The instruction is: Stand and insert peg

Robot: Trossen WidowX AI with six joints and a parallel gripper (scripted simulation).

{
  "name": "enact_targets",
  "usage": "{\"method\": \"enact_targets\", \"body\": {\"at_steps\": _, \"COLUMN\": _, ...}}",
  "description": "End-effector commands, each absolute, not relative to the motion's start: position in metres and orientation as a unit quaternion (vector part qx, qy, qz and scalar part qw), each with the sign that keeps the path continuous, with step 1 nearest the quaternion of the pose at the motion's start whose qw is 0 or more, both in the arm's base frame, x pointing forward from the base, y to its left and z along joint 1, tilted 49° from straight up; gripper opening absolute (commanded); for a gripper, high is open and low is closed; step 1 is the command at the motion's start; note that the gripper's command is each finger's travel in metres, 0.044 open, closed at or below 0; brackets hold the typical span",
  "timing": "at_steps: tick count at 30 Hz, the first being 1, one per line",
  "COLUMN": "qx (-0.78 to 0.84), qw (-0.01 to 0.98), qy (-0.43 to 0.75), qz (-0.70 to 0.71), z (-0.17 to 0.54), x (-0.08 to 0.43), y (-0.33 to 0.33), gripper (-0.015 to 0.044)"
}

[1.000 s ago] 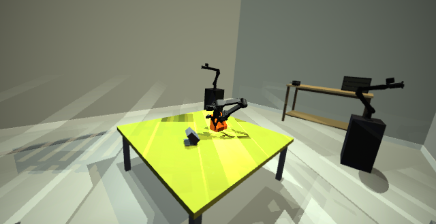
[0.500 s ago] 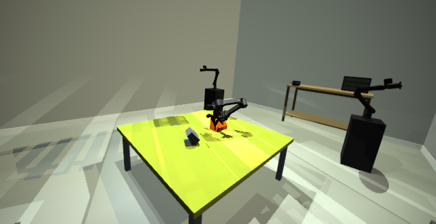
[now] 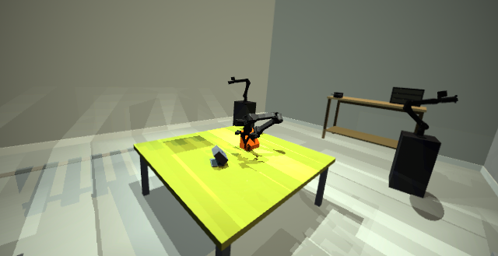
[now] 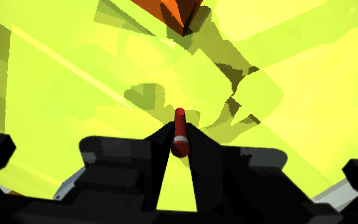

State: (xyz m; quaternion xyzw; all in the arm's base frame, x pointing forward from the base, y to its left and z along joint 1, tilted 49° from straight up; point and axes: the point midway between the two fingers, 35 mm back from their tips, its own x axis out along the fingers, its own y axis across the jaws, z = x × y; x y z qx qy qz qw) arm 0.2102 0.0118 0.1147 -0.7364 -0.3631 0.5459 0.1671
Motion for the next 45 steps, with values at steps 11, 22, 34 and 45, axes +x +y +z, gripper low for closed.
{"method": "enact_targets", "body": {"at_steps": 11, "qx": -0.751, "qw": 0.098, "qy": -0.398, "qz": 0.518, "z": 0.1131, "x": 0.2123, "y": 0.0100, "gripper": 0.0000}}
{"method": "enact_targets", "body": {"at_steps": 22, "qx": -0.759, "qw": 0.044, "qy": -0.424, "qz": 0.493, "z": 0.1122, "x": 0.2143, "y": 0.0089, "gripper": 0.0000}}
{"method": "enact_targets", "body": {"at_steps": 34, "qx": -0.762, "qw": -0.016, "qy": -0.451, "qz": 0.464, "z": 0.1114, "x": 0.2164, "y": 0.0077, "gripper": 0.0000}}
{"method": "enact_targets", "body": {"at_steps": 45, "qx": -0.762, "qw": -0.071, "qy": -0.473, "qz": 0.436, "z": 0.1107, "x": 0.2185, "y": 0.0066, "gripper": 0.0000}}
